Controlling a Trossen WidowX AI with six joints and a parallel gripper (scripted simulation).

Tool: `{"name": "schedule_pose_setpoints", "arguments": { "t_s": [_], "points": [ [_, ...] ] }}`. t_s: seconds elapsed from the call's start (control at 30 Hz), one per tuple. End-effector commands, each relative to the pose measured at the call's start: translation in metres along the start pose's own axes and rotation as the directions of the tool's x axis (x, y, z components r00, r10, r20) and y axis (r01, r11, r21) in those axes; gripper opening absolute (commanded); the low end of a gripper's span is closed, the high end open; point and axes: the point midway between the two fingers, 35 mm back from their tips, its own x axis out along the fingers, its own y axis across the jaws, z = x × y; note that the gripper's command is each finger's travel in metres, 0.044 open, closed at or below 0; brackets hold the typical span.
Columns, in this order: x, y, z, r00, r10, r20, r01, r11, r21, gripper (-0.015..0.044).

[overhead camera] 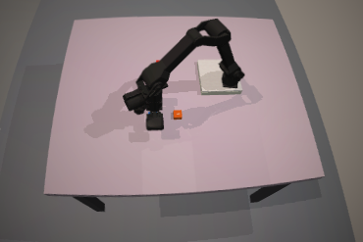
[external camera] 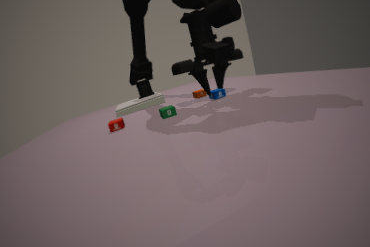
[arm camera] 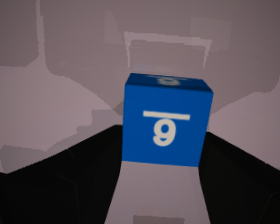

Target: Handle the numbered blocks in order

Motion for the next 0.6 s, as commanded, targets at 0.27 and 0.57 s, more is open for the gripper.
{"name": "schedule_pose_setpoints", "arguments": {
  "t_s": [0.27,0.57],
  "points": [
    [-0.0100,0.0000,0.0008,1.000,0.000,0.005,0.000,1.000,-0.002,0.0120],
    [-0.0073,0.0000,0.0009,1.000,0.000,0.005,0.000,1.000,-0.002,0.0120]
  ]
}}
